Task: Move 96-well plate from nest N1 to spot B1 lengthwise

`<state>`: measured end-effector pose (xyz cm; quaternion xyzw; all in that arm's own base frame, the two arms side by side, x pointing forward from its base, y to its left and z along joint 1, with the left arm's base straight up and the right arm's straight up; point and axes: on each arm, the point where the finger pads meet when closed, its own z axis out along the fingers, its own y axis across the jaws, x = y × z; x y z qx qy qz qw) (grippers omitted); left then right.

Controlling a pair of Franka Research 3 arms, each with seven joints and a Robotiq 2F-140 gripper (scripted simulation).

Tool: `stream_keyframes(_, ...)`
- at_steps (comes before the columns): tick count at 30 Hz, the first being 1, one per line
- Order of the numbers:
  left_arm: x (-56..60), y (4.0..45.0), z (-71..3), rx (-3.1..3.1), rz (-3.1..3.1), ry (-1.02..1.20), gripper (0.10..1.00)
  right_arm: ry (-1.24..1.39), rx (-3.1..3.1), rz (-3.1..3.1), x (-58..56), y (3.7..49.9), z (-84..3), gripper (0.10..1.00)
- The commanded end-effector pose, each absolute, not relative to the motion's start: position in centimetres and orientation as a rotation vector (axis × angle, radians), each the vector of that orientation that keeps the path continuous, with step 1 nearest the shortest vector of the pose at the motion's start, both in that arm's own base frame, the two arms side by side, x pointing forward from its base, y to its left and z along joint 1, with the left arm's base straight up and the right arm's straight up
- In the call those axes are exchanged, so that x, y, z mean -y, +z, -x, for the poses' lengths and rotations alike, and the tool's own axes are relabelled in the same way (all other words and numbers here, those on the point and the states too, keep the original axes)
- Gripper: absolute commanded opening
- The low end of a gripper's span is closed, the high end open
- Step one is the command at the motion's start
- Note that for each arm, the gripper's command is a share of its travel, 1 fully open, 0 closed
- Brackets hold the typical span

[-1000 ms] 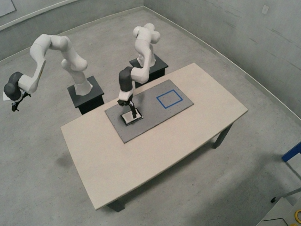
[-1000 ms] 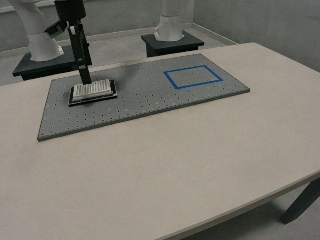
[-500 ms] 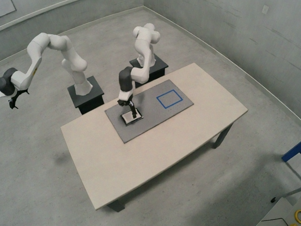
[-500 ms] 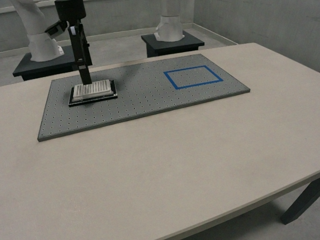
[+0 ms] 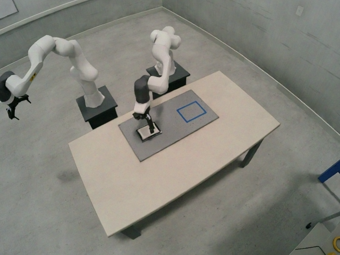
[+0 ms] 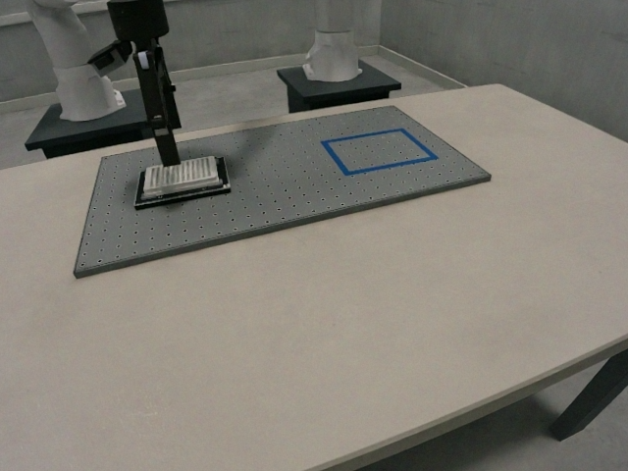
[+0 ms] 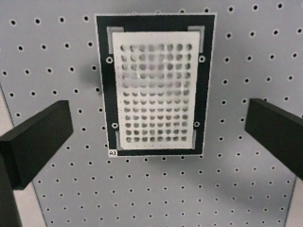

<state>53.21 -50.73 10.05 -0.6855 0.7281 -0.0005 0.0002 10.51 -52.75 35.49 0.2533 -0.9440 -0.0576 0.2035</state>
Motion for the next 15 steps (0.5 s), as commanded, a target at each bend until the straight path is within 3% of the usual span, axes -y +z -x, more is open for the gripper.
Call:
stream_keyframes(1, 50.7, 10.2, -53.2, -2.283, 2.158, 0.0, 1.0, -0.193, 2.643, -0.835, 52.9, 35.7, -10.1, 1.0)
stream_keyframes(15, 50.7, 10.2, -53.2, -2.283, 2.158, 0.0, 1.0, -0.198, 2.731, -0.917, 53.6, 36.7, -7.2, 1.0)
